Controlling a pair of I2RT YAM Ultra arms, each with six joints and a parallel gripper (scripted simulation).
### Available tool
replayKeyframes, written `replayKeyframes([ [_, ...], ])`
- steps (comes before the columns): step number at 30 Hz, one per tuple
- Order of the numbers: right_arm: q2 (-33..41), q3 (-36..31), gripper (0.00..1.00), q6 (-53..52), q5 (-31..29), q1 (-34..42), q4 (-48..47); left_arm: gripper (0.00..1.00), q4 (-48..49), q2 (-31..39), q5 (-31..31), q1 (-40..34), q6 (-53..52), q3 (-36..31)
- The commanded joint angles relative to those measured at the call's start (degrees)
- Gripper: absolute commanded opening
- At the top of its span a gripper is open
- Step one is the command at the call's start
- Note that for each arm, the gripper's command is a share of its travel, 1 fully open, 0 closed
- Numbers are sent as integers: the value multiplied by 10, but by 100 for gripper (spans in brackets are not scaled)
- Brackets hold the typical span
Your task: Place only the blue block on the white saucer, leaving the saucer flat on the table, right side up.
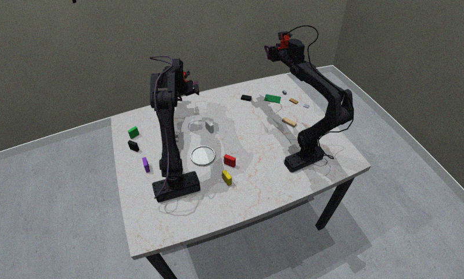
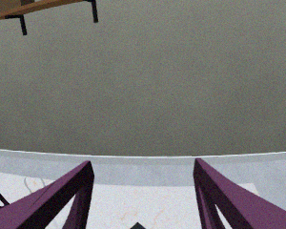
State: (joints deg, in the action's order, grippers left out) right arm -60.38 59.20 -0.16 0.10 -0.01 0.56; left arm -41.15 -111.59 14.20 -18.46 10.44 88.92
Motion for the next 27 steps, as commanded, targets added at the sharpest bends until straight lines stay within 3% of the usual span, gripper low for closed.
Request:
replayKeyframes([
  [1,6,8,68,1,0,0,-1,100,3,12,3,0,-1,11],
  [19,2,4,68,1,0,0,-3,100,12,6,-6,0,5,5],
  [27,2,4,68,1,0,0,-3,100,44,75,-48,12,46,-88],
])
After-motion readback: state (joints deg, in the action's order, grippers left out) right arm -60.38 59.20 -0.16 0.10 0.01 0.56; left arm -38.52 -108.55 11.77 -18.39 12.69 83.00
